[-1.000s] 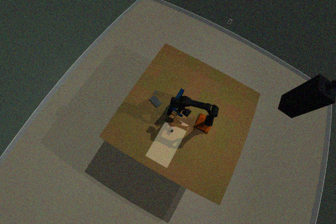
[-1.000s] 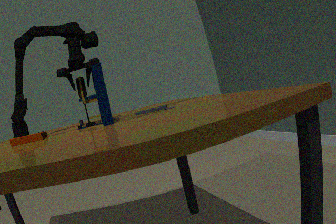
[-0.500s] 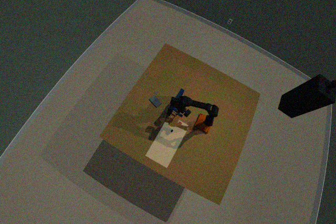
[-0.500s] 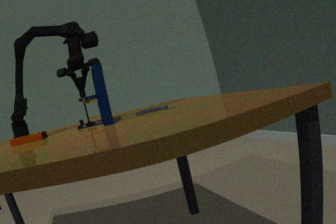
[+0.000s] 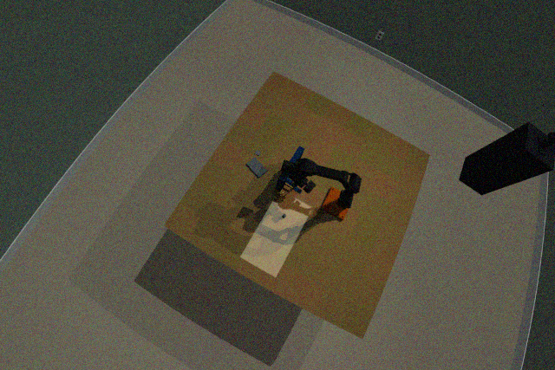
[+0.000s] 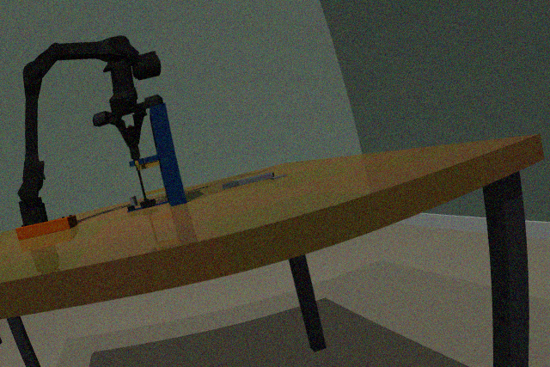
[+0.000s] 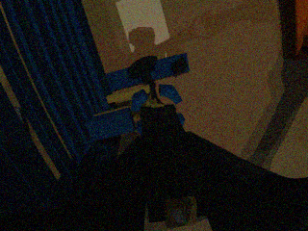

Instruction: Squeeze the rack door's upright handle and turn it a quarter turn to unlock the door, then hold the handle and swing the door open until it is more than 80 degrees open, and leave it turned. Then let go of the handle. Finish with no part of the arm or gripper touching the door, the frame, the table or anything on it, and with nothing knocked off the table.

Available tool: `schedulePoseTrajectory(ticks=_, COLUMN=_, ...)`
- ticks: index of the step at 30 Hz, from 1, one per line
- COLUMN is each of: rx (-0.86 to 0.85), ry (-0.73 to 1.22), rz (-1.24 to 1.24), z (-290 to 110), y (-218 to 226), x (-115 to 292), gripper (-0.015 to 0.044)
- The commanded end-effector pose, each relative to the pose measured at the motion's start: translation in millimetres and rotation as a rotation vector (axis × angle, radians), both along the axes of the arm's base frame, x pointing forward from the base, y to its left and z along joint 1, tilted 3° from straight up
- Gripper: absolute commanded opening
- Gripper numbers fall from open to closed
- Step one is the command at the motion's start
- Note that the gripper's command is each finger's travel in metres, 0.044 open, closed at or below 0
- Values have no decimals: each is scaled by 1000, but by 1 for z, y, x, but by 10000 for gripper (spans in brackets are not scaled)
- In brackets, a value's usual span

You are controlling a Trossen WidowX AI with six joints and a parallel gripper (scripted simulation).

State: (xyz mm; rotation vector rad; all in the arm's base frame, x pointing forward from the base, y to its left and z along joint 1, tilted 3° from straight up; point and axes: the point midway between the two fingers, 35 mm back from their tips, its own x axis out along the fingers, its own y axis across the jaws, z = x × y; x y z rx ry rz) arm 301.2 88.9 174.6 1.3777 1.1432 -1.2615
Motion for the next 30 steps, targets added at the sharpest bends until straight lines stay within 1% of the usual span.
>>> schedulePoseTrajectory(ticks=1, rx=-5, ry=-1, rz=48, z=0, y=-1, x=-2, gripper=8)
schedulePoseTrajectory(ticks=17, rx=-20, ry=-16, rz=380, z=-2, y=-9, x=-18, gripper=8)
schedulePoseTrajectory(ticks=30, rx=-31, ry=-26, rz=620, z=-3, y=-22, x=-39, gripper=8)
